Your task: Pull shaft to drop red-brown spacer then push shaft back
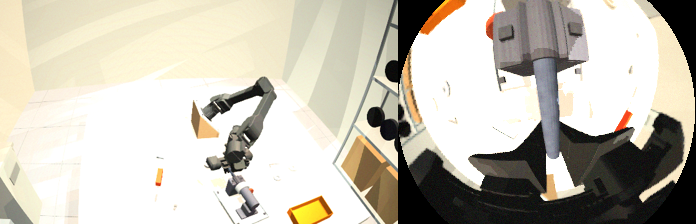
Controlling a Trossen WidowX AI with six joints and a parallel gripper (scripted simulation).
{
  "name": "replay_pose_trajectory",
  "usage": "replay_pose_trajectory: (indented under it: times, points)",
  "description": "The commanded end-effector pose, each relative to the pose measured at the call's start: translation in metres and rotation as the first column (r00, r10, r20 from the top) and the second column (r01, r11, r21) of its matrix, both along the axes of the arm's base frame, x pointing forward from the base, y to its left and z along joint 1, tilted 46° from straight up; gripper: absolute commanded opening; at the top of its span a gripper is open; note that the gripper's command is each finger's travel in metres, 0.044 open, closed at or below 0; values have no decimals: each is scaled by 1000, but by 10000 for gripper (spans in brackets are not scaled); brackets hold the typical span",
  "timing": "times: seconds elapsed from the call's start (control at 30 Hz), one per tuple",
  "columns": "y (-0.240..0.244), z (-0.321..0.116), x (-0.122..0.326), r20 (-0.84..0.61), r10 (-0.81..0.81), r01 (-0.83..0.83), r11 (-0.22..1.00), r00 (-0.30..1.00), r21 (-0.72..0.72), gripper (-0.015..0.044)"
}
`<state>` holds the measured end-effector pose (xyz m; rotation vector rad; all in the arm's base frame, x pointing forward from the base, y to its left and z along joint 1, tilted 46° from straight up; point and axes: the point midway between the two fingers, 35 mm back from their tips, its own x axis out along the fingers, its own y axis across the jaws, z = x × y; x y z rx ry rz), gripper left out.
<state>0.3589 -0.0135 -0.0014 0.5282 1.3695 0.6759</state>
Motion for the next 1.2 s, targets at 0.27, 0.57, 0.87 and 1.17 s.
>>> replay_pose_trajectory:
  times: [0.27, 0.57, 0.87, 1.17]
  points:
    - [0, 1, 3, 3, -4, 4, 1000, 1000, 1, 0]
    - [0, 1, 4, 4, -4, 4, 1000, 1000, 1, 0]
    - [0, 2, 5, 4, -4, 4, 1000, 1000, 1, 0]
    - [0, 2, 6, 4, -4, 4, 1000, 1000, 1, 0]
